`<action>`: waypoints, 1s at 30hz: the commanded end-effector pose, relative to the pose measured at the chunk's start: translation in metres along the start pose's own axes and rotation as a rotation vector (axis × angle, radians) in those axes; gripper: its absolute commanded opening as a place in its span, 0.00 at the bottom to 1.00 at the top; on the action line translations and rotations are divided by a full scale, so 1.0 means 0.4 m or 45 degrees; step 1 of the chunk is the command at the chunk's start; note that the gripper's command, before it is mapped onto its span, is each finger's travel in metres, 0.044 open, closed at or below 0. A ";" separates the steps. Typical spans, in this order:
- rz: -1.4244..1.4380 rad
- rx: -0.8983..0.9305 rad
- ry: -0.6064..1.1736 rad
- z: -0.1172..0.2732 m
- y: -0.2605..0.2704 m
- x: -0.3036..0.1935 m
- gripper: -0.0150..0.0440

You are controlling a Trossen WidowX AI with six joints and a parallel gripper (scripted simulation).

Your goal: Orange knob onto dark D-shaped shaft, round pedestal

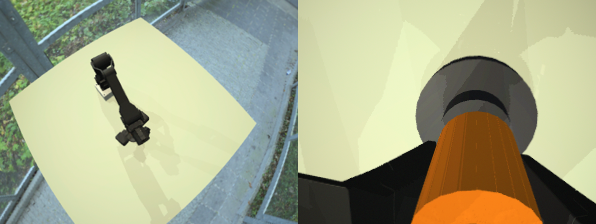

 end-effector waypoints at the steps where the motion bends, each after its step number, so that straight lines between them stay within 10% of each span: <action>1: 0.004 -0.002 0.000 0.006 0.001 -0.002 0.25; 30: 0.271 -0.002 0.001 -0.002 0.000 -0.001 0.25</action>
Point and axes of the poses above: the point midway between the two fingers, 35 mm back from their tips, its own z axis back along the fingers, its own y axis across the jaws, x = y × z, the point moved 7 cm from there along z, back along the fingers, and after that the axes turned 11 degrees about z, right-handed, at the moved point
